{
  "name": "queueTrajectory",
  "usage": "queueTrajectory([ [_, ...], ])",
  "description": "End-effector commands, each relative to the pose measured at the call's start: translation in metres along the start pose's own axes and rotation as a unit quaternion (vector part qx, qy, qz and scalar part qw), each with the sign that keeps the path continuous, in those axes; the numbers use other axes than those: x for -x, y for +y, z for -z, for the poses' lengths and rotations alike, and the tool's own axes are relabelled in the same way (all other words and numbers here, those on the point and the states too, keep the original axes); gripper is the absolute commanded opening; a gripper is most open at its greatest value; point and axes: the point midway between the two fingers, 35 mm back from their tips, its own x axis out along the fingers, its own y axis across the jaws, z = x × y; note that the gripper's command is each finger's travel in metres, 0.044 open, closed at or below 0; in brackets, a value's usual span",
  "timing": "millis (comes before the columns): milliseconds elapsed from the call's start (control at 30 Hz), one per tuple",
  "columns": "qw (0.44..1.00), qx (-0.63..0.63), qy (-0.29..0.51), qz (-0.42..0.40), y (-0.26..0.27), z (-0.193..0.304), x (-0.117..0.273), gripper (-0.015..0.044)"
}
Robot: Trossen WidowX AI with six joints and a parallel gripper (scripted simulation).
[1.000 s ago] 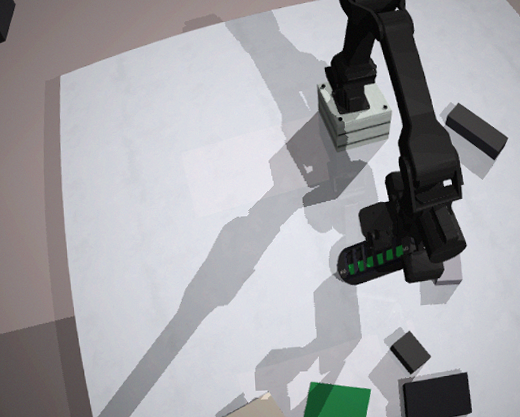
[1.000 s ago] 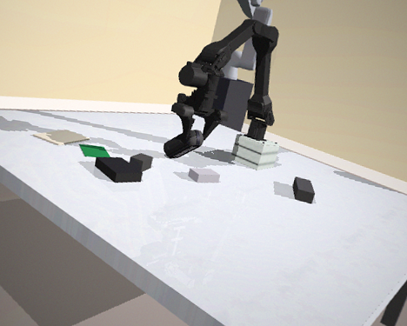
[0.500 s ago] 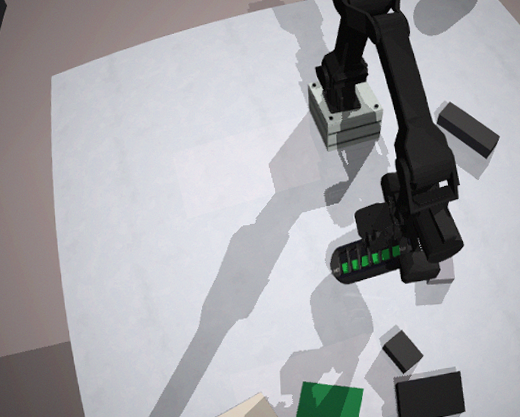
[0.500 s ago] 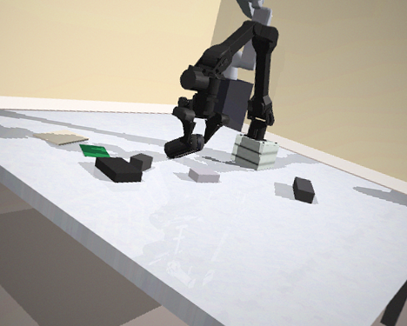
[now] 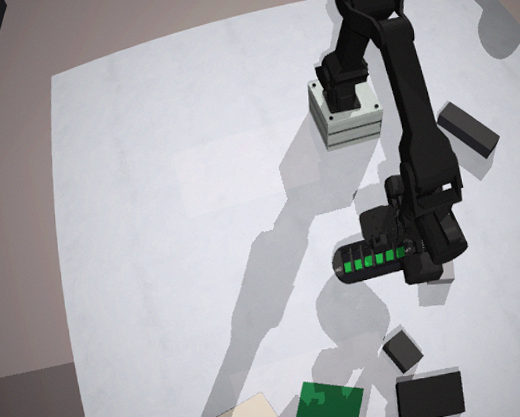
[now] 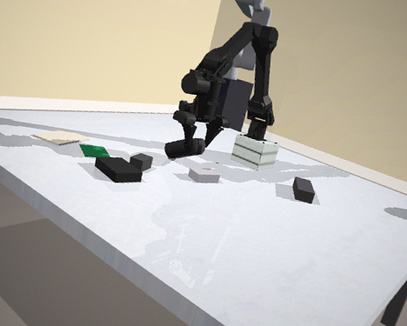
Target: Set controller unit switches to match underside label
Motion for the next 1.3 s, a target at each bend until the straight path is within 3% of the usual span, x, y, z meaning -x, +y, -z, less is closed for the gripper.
queueTrajectory([
  [0, 1.000, -0.007, -0.009, 0.010, -0.003, -0.004, -0.008, 0.0338],
  [1267, 1.000, -0.007, -0.008, 0.010, -0.004, 0.008, -0.035, 0.0338],
])
